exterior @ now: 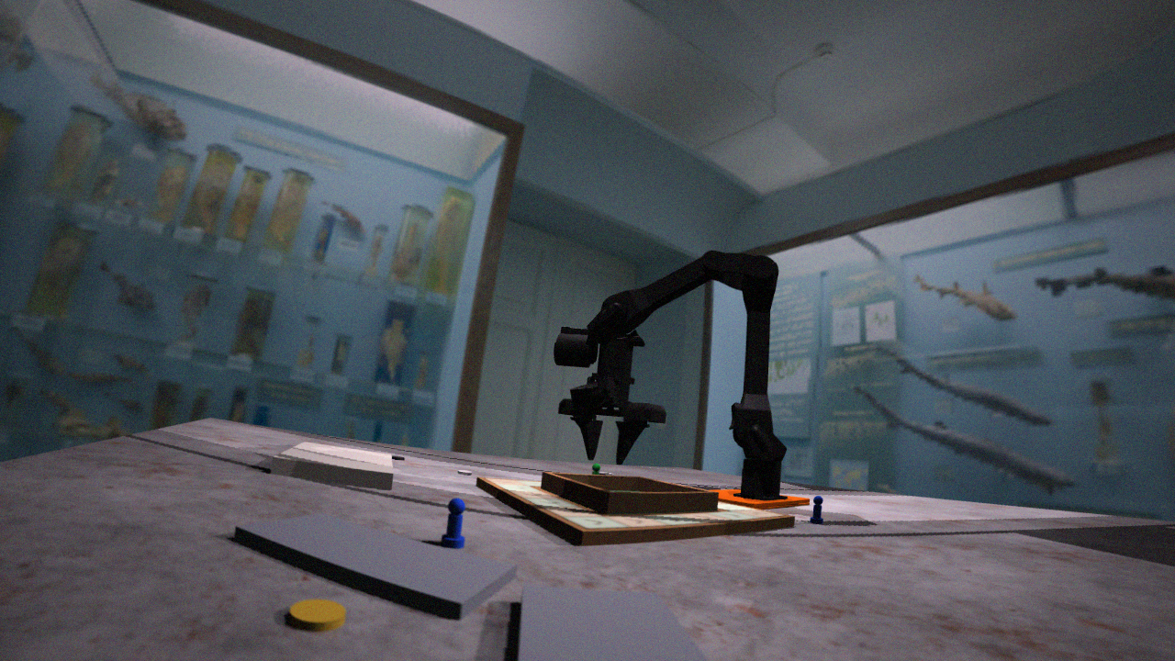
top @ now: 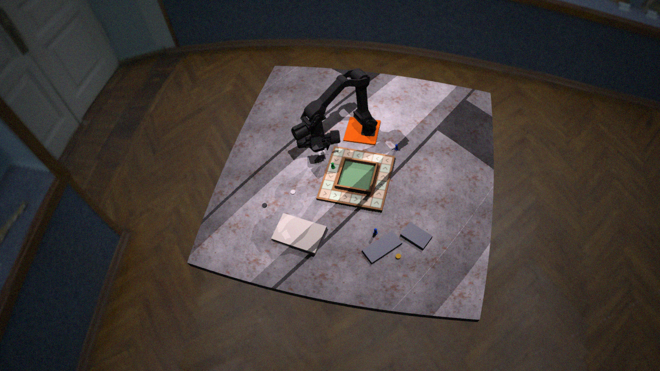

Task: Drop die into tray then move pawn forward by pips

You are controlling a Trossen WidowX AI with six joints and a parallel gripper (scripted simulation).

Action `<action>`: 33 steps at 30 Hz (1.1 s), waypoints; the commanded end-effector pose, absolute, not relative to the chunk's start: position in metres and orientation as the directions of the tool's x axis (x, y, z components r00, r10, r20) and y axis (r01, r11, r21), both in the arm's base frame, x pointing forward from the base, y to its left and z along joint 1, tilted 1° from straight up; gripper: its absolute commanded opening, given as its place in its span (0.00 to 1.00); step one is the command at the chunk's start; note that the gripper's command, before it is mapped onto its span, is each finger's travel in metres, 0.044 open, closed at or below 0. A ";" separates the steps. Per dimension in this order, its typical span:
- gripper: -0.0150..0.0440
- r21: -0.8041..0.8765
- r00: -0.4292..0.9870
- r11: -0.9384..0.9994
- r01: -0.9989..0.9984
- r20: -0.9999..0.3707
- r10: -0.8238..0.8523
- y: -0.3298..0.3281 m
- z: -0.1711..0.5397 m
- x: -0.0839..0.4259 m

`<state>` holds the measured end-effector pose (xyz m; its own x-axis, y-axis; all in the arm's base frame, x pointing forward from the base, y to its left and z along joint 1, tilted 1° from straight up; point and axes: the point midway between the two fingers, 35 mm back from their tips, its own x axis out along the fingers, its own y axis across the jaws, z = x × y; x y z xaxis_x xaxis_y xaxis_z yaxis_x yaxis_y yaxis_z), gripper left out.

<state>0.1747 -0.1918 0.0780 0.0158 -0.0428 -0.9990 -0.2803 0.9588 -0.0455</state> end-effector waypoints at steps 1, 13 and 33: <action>0.72 -0.041 0.017 0.958 -0.284 -0.999 -0.038 -0.191 0.073 0.175; 0.72 -0.041 0.017 0.958 -0.284 -0.999 -0.038 -0.192 0.053 0.175; 0.39 -0.041 0.017 0.958 -0.284 -0.999 -0.038 -0.193 0.043 0.175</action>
